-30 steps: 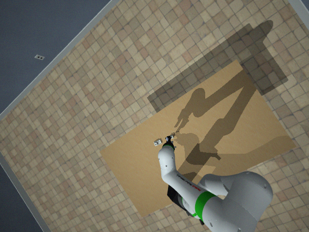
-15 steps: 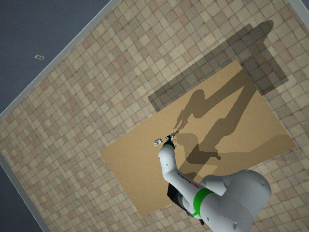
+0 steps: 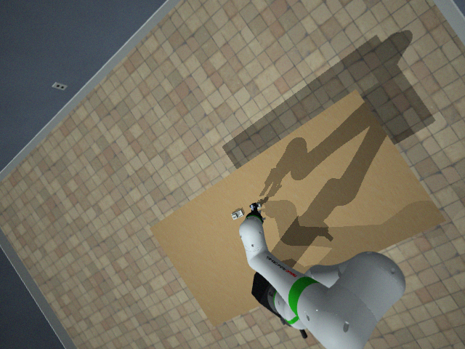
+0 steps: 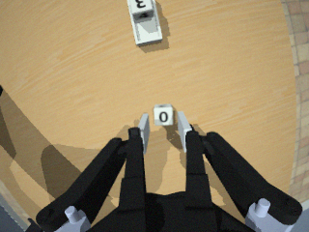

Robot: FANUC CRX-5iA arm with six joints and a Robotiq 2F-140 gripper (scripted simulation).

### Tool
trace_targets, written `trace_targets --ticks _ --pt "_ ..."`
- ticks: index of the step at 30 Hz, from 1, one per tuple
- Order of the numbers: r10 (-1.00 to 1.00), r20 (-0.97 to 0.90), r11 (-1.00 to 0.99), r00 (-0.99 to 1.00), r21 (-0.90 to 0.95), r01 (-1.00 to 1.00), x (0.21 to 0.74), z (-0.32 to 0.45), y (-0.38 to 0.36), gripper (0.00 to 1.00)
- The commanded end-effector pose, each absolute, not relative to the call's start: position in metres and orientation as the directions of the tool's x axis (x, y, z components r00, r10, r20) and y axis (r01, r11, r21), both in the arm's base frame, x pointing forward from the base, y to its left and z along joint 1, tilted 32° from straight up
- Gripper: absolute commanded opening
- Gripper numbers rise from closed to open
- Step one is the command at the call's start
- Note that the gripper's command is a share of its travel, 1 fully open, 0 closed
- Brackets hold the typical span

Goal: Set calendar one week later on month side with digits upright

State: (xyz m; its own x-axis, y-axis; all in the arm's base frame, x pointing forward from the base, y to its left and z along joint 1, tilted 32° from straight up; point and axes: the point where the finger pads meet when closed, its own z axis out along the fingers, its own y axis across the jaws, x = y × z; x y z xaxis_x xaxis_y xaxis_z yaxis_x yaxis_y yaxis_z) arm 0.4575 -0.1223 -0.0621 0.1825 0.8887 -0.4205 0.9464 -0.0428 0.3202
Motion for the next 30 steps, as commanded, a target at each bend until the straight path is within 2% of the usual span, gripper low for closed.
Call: trace_targets --ticks 1,30 --pt "0.889 -0.420 -0.042 0.183 0.321 0.946 0.4588 -0.0652 -0.1239 0.28" --pt "0.889 -0.420 -0.042 0.183 0.321 0.946 0.4614 -0.0729 -0.1283 0.28"
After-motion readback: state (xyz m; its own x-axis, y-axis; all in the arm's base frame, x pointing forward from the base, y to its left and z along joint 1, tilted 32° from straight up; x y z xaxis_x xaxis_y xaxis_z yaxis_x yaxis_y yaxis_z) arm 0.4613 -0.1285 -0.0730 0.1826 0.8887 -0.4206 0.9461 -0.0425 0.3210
